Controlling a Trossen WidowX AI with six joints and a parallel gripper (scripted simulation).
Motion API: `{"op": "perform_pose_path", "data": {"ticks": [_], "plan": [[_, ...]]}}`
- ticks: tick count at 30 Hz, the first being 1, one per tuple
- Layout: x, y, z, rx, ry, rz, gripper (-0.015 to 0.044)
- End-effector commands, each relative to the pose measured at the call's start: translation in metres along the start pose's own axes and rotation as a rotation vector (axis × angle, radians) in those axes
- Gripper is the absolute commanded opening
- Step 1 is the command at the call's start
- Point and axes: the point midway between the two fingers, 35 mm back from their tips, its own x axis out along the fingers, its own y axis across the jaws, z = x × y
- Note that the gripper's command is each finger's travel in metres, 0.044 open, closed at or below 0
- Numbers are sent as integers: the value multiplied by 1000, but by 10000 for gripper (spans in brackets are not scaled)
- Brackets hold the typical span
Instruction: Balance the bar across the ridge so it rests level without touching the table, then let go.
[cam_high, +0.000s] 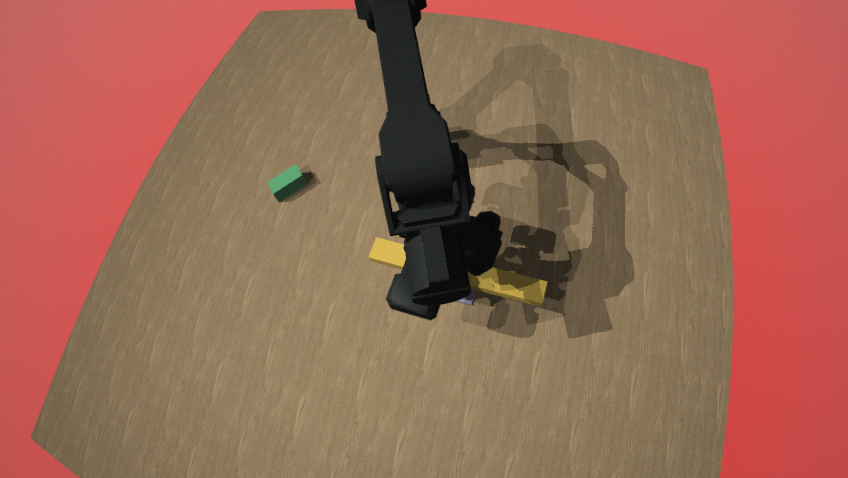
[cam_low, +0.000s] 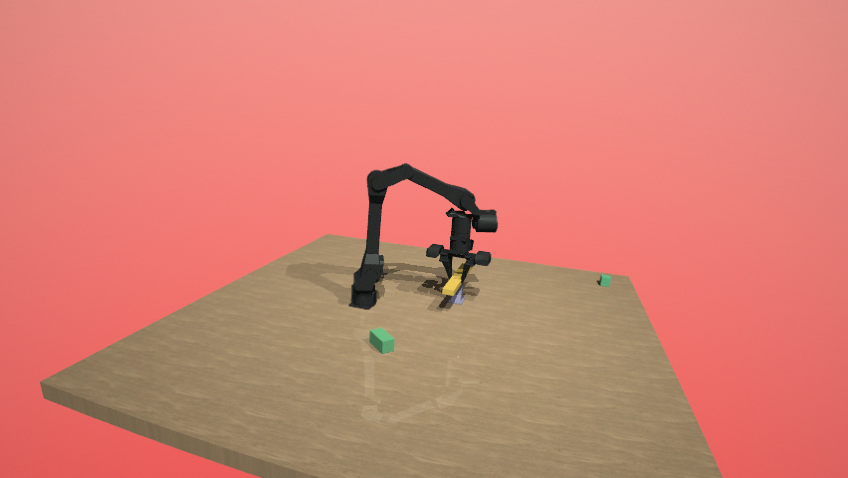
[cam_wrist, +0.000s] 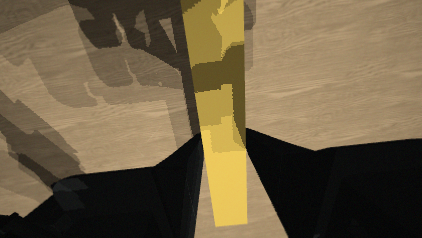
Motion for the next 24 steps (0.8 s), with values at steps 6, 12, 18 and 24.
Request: {"op": "perform_pose_path", "data": {"ticks": [6,12,18,24], "plan": [[0,0,0,0,0,0,170],[0,0,0,0,0,0,171],[0,0,0,0,0,0,173],[0,0,0,0,0,0,185]]}}
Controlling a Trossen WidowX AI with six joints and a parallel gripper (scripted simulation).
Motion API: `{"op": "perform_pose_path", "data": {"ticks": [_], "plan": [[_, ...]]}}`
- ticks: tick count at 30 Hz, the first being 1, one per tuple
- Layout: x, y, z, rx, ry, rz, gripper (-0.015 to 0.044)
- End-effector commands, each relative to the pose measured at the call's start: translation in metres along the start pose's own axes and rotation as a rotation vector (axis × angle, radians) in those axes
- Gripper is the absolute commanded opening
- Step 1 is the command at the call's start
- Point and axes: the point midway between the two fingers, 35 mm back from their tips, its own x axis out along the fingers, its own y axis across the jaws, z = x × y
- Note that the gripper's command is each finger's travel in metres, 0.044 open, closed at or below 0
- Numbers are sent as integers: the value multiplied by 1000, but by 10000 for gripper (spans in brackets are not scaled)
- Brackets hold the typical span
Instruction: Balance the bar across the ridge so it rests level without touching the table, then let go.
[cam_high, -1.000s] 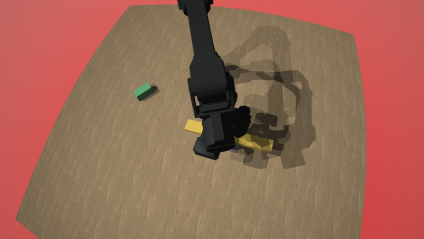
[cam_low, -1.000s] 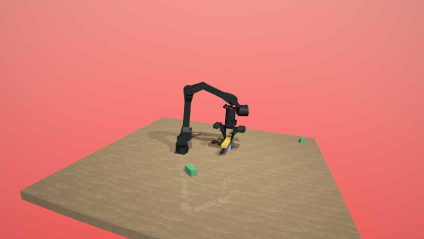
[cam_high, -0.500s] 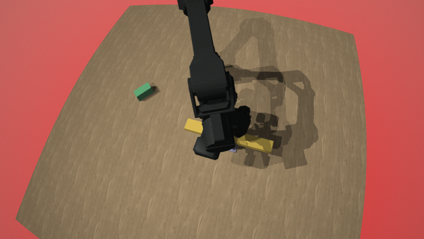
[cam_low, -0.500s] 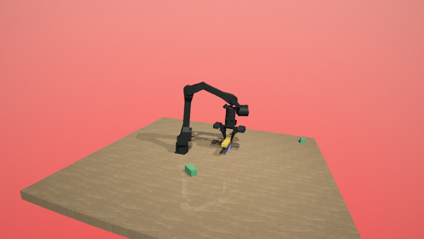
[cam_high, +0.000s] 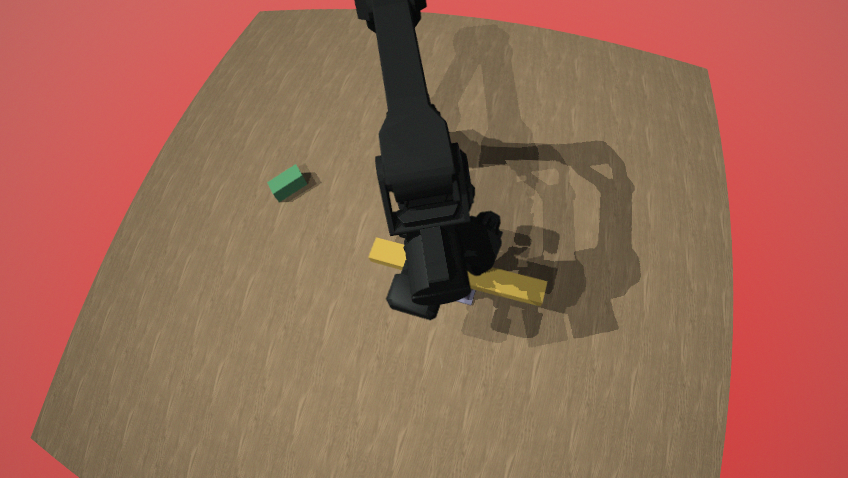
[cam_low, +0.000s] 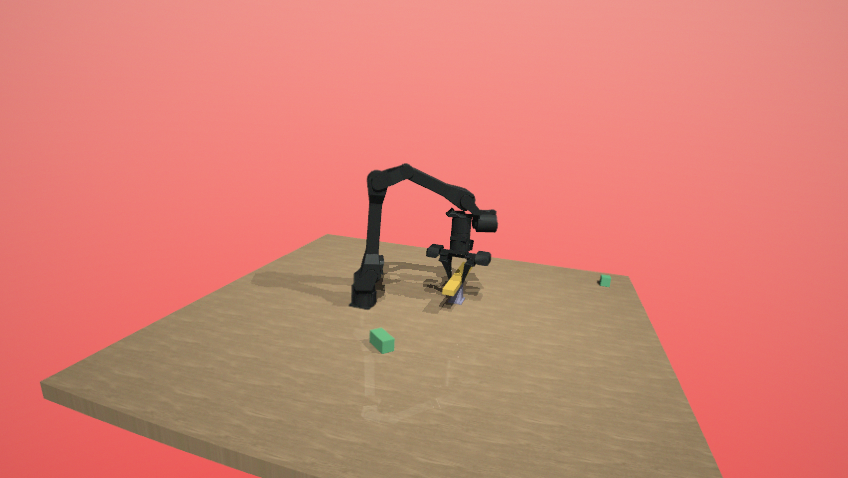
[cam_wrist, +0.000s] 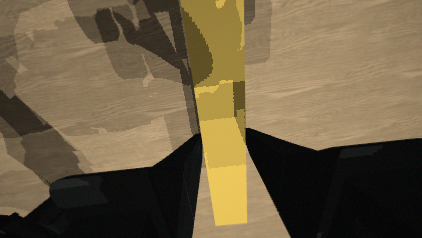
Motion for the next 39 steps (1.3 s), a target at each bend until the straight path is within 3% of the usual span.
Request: {"op": "perform_pose_path", "data": {"ticks": [1,10,20,24,32,39], "plan": [[0,0,0,0,0,0,185],[0,0,0,0,0,0,185],[0,0,0,0,0,0,440],[-7,-1,1,0,0,0,440],[-93,-1,0,0,0,0,440],[-100,0,0,0,0,0,440]]}}
